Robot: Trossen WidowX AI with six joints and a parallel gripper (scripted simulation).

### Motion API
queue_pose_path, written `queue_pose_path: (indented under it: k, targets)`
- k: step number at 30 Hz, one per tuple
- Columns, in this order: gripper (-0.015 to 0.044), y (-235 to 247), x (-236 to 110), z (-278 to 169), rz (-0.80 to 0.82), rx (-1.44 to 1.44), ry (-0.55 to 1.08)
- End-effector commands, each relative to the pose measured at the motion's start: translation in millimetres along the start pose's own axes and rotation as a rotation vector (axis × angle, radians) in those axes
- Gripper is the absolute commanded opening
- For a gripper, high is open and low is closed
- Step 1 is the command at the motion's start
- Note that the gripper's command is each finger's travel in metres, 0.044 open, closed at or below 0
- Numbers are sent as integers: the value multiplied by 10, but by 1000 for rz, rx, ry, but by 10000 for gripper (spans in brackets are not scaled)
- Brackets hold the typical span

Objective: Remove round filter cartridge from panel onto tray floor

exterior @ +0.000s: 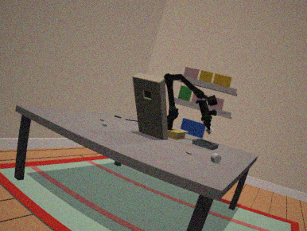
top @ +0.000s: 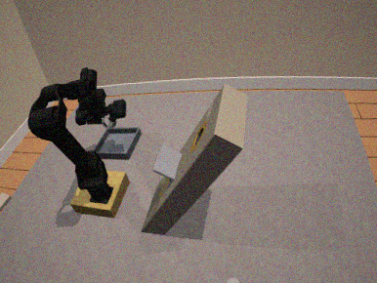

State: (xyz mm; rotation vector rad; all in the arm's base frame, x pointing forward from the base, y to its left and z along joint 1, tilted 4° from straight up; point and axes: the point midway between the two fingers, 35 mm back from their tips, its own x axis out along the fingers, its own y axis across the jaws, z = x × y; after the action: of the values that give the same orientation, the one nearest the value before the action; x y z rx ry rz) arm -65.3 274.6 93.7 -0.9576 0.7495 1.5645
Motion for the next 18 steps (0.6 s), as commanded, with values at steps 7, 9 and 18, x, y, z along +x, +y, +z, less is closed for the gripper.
queue_pose_path:
  k: [7, 9, 18]
  targets:
    - [0, 19, 356, -171, 4, -9, 1]
    - [0, 20, 437, -223, 4, -9, 1]
    - [26, 14, 609, -374, 1, -5, 9]
